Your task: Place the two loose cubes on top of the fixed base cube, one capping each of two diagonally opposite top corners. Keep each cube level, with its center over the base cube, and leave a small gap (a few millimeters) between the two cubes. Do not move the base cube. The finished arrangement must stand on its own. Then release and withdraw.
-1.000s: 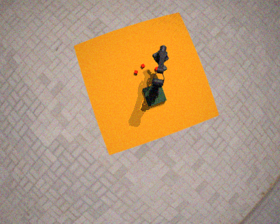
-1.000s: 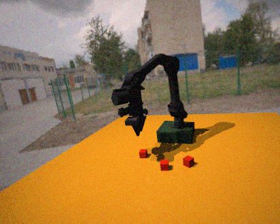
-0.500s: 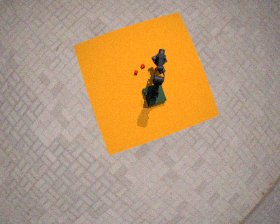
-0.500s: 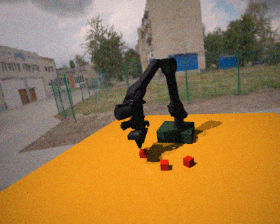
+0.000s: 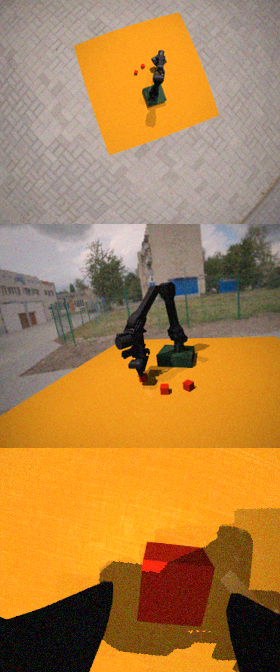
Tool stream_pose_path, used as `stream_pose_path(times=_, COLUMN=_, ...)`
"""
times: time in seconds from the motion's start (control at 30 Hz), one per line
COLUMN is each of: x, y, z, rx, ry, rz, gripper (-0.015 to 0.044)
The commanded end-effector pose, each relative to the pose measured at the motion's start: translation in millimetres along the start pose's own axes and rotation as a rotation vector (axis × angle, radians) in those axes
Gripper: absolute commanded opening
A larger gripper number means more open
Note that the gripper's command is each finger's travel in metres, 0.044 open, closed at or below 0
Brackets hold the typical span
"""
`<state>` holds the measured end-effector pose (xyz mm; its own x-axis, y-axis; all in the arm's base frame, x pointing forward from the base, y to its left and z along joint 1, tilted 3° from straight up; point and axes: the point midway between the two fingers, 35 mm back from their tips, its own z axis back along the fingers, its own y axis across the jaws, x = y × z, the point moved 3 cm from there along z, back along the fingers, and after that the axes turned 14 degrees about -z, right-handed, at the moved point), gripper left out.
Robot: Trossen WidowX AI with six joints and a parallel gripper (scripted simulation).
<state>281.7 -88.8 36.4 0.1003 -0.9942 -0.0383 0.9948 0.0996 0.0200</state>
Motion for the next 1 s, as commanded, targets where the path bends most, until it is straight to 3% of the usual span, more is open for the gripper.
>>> stream_pose_path(times=0.0, x=-1, y=-1, z=-10, rx=-0.009, ry=0.008, rz=-0.005, gripper=0.0265)
stream_pose_path(times=0.3, x=-1, y=-2, z=-22, rx=-0.009, ry=0.008, rz=-0.005, gripper=0.0265)
stream_pose_path(times=0.5, x=-1, y=-2, z=-22, rx=-0.009, ry=0.008, rz=-0.005, gripper=0.0107)
stream_pose_path(times=0.97, x=1, y=3, z=6, rx=-0.008, ry=0.008, rz=-0.005, gripper=0.0105)
